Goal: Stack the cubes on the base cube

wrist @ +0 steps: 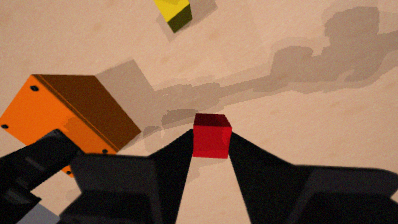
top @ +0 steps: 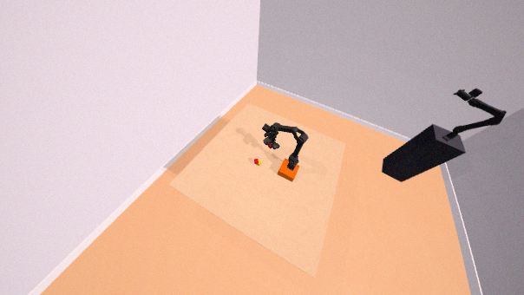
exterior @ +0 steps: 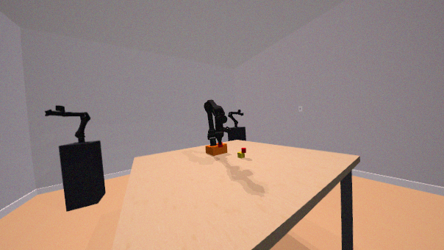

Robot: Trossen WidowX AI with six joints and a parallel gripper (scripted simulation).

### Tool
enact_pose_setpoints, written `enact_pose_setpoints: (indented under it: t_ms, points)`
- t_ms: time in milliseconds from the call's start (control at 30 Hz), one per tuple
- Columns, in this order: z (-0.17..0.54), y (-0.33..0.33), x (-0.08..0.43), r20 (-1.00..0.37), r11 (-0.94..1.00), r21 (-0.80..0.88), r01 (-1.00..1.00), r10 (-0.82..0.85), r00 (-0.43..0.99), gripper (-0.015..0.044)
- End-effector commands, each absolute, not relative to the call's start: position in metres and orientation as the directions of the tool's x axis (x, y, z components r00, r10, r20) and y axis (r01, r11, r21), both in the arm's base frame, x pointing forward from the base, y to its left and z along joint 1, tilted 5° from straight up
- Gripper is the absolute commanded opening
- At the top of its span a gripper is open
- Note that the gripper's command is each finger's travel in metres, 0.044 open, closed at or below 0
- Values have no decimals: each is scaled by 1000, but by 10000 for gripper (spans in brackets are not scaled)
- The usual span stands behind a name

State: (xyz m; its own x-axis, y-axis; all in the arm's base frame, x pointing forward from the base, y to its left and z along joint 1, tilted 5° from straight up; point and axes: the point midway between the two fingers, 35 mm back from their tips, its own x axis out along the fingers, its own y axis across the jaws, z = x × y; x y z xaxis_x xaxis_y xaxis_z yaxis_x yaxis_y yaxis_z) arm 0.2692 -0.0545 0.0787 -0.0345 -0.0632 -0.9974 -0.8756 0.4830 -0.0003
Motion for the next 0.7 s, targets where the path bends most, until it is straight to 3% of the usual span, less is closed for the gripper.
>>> enact_pose_setpoints:
  t_ms: [0, 667]
  points:
    - [78, -44, 273, -997, 491, 0, -871, -63, -35, 105]
    - [72, 17, 279, -997, 515, 3, -857, -62, -41, 105]
